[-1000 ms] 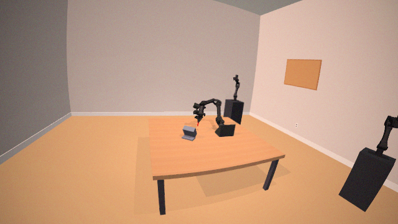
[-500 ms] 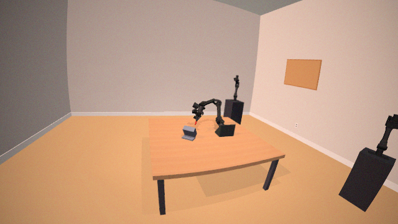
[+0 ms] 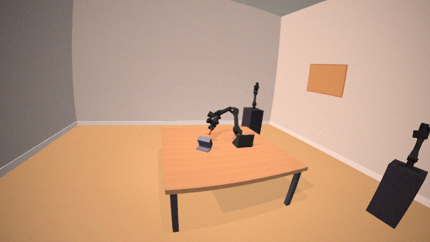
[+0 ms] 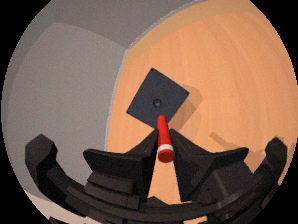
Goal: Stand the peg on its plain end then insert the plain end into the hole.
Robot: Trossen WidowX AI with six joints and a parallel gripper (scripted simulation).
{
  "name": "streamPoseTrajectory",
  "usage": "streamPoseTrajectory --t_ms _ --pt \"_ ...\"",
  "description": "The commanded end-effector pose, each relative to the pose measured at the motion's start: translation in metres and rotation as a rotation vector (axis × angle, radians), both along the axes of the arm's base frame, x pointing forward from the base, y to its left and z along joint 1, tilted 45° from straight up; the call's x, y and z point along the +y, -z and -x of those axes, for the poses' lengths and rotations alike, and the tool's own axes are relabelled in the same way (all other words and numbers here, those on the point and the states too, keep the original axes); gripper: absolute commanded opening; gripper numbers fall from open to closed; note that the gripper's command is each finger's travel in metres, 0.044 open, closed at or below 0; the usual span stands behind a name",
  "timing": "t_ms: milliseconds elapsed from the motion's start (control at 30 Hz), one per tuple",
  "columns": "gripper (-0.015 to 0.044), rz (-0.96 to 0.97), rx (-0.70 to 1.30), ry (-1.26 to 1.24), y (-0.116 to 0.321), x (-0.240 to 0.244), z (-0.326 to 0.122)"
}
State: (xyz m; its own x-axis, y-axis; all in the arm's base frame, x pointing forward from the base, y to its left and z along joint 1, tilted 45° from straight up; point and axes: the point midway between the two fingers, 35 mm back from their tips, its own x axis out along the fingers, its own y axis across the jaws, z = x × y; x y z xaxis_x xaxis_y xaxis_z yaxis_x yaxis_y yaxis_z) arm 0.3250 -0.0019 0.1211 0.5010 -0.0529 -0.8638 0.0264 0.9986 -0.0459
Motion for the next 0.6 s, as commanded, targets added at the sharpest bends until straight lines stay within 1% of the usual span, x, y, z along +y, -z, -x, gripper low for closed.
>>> streamPoseTrajectory --t_ms 0,567 --pt "0.0 -0.014 0.0 0.001 0.008 0.002 -0.005" --pt "0.0 -0.037 -0.029 -0.001 0.027 0.003 -0.024"
